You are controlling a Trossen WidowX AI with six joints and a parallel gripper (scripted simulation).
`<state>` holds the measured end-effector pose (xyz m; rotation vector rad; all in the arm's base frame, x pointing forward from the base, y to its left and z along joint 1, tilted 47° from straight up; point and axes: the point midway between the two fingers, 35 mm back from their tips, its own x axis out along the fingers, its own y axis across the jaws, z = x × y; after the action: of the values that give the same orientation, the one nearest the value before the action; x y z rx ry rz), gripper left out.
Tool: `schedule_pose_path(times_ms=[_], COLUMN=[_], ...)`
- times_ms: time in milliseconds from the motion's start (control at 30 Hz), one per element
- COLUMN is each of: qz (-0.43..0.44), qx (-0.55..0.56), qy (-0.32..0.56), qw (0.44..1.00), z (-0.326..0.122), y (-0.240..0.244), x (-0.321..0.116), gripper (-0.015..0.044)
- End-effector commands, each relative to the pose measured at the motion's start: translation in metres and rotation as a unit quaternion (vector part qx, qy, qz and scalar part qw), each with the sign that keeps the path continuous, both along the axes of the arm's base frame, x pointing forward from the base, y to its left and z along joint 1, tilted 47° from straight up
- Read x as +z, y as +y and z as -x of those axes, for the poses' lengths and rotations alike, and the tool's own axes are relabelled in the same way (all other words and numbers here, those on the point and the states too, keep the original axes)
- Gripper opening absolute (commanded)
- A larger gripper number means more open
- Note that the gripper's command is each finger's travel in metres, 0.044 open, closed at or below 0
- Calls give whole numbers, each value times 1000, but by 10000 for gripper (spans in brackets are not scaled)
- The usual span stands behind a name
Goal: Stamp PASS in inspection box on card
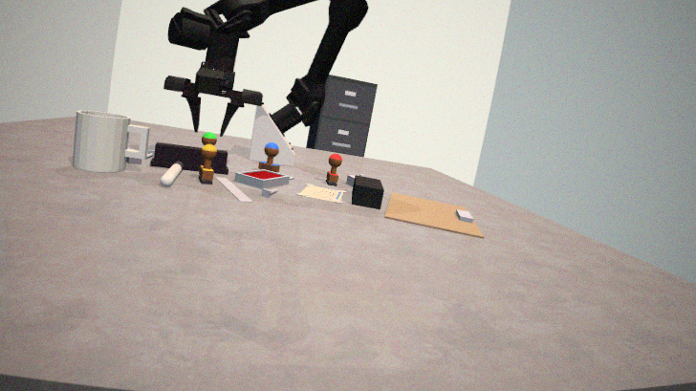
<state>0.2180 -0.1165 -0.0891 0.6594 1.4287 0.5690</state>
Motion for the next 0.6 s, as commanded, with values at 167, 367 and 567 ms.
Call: schedule_pose_path(times_ms=[167,367,567], qz=[-6,-6,-7], qx=[-2,-2,-2], qy=[3,3,3], qw=[1000,1000,1000], z=[-1,-1,-1], y=[14,22,29], x=[-12,-19,-25], gripper=[229,229,229])
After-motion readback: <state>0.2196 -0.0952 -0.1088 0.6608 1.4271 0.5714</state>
